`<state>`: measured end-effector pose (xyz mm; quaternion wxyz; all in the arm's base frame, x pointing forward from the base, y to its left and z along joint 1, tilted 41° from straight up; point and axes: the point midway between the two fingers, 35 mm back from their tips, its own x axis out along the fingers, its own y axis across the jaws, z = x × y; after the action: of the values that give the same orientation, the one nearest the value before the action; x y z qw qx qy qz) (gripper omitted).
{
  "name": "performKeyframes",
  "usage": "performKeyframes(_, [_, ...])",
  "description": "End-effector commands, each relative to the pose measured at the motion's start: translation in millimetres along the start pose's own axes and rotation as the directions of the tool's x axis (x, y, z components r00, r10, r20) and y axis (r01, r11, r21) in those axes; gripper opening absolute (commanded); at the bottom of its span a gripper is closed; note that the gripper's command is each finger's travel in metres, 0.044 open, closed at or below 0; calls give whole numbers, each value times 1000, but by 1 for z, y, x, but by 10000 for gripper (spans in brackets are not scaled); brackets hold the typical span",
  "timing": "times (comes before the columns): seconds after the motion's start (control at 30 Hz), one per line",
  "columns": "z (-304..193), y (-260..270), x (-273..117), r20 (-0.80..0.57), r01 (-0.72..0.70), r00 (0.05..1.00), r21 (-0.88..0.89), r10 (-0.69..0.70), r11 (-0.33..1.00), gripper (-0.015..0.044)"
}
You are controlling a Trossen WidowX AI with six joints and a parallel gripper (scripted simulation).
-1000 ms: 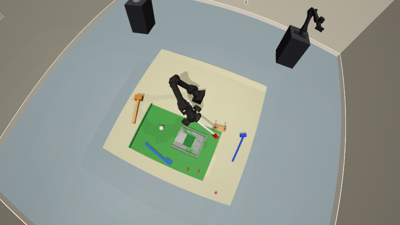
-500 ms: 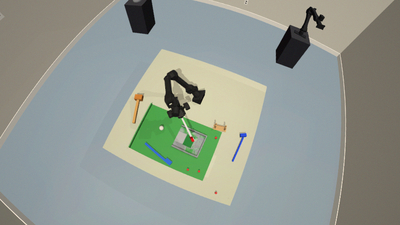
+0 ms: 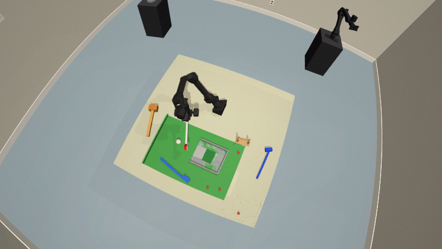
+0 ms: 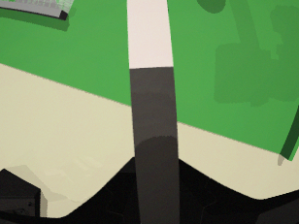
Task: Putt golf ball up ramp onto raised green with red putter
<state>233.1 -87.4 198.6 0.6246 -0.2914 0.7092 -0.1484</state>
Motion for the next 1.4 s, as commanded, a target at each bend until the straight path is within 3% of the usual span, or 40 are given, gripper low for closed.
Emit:
performKeyframes(0.0, [-24,-17,-4,-10,30,1000,119,-29,992,0])
performKeyframes(0.17, [-56,-36,-8,-38,71,997,264,-63,962,0])
performKeyframes(0.37, [-61,-38,-7,-44,77,997,289,-67,954,0])
performKeyframes(0.7, [-63,-41,28,-69,86,996,391,-64,916,0])
performKeyframes(1.37, [-65,-43,55,-71,87,995,400,-64,913,0])
